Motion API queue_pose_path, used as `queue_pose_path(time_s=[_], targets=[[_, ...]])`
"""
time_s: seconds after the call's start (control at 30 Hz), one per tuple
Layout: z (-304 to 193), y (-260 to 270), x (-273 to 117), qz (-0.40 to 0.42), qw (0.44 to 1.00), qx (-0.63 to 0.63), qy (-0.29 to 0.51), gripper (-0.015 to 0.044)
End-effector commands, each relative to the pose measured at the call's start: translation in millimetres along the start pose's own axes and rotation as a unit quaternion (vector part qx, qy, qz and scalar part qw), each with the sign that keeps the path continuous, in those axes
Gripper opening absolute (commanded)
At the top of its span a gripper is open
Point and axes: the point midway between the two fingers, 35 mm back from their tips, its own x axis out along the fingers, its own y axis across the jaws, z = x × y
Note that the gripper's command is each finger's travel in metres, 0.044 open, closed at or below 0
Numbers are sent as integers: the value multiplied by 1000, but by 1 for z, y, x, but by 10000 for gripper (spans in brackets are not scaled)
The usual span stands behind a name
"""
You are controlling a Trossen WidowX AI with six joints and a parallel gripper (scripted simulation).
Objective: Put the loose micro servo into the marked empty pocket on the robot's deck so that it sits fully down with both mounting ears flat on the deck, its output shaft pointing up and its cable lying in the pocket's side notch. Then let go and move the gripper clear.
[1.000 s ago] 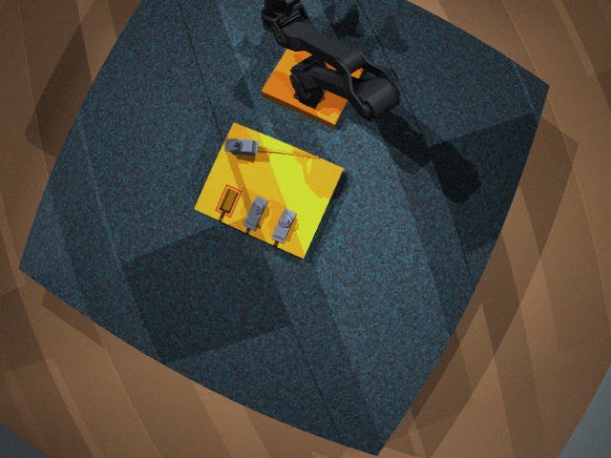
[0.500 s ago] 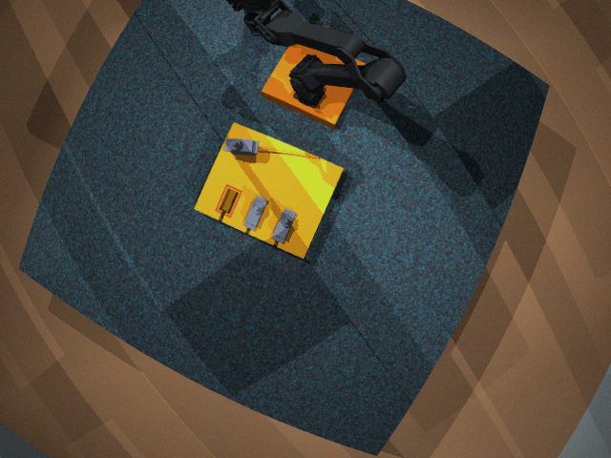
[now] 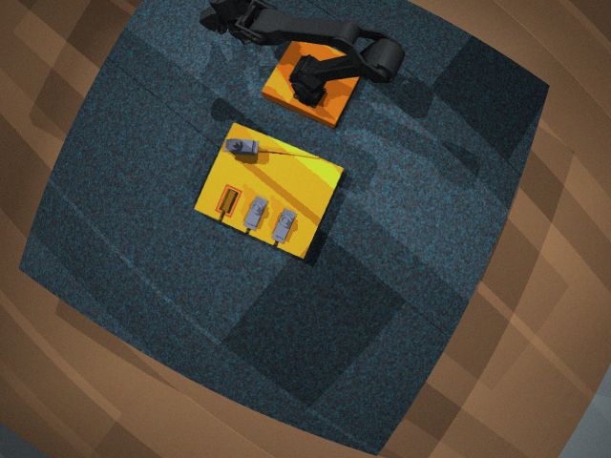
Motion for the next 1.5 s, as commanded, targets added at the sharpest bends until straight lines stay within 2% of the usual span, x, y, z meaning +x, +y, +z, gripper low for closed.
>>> queue_pose_path(time_s=[0.0,0.33,0.7,1.07,1.47], targets=[[27,2,-5,11,997,-51,-52,440],[84,6,-32,25,971,-166,-173,440],[137,20,-78,31,909,-288,-299,440],[172,41,-135,31,817,-407,-408,440],[188,70,-203,28,681,-530,-505,440]])
